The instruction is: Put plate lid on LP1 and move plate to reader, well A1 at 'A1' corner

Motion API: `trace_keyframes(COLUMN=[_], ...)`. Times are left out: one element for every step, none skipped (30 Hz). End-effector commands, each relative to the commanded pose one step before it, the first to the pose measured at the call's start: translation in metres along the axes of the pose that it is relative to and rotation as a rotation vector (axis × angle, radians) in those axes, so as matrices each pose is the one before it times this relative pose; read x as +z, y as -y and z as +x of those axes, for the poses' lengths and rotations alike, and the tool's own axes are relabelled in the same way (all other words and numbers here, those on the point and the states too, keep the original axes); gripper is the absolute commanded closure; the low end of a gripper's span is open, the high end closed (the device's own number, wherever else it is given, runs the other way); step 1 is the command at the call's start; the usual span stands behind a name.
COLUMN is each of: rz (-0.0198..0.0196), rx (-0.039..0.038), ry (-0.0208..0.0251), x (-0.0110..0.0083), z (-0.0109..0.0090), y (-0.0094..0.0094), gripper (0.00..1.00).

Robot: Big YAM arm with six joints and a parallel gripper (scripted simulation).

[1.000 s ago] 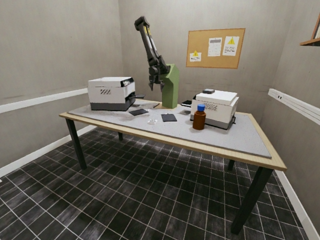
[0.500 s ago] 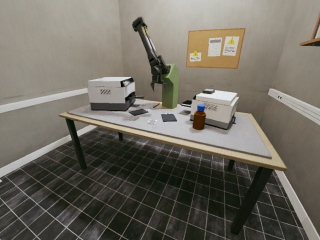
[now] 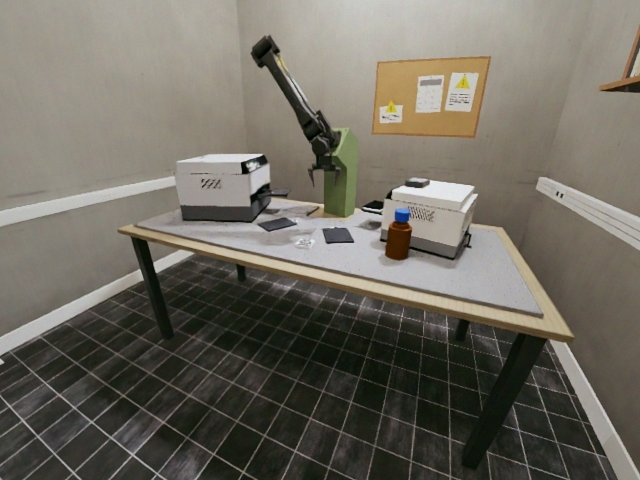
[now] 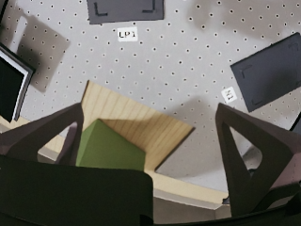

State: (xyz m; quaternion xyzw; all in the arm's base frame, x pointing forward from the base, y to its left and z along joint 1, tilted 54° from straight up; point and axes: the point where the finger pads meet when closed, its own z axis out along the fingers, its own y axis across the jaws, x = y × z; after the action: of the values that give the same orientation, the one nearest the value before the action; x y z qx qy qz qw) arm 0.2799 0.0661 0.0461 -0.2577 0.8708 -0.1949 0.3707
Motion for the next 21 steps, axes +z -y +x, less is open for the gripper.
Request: trace_keyframes(rz=[-0.01328,-0.00697,-0.00871,0.00217,-0.00235,-0.00441,0.00000,0.00000,0.00435,-0.00387,-0.00717,-0.00509,-0.00375,-0.00629,-0.00213,-0.00285,0.00005,0.00076,-0.00188,-0.00286,-0.00852], rx=[-0.14074,-0.03197,-0.03103,-0.02792,-0.02811,-0.02955,0.00000,0.00000,0.00624,-0.03131,-0.03428,-0.02950,-0.02736,-0.03035,-0.02559,-0.02673,-0.02825,-0.03269,-0.03384,-0.03417,-0.03192], ry=[0.01106,-0.00211,-0.00372,-0.00715,-0.00540,-0.00469,0.00000,0.00000,-0.00091,-0.00393,-0.00486,0.00115,0.00070,-0.00149,-0.00474,-0.00515,-0.00539,-0.00368,-0.00175,-0.00247,0.00099], x=[0.00269,0.00099,0.00009,0.00133,0.00136,0.00124,0.00000,0.00000,-0.00006,0.00089,0.00103,0.00098,0.00113,0.00066,0.00037,-0.00035,0.00060,0.00018,0.00071,0.00097,0.00049], z=[-0.01592,-0.00267,0.00089,-0.00102,-0.00143,-0.00133,0.00000,0.00000,0.00151,-0.00086,-0.00095,-0.00549,-0.00528,-0.00128,0.00169,0.00378,-0.00016,-0.00136,-0.00386,-0.00382,-0.00195], y=[-0.01331,-0.00560,0.00009,-0.00341,-0.00446,-0.00500,0.00000,0.00000,0.00029,-0.00570,-0.00655,-0.00464,-0.00402,-0.00132,0.00277,0.00159,-0.00383,-0.00469,-0.00471,-0.00480,-0.00266], gripper=[0.00,0.00,0.00,0.00,0.00,0.00,0.00,0.00,0.00,0.00,0.00,0.00,0.00,0.00,0.00,0.00,0.00,0.00,0.00,0.00,0.00])
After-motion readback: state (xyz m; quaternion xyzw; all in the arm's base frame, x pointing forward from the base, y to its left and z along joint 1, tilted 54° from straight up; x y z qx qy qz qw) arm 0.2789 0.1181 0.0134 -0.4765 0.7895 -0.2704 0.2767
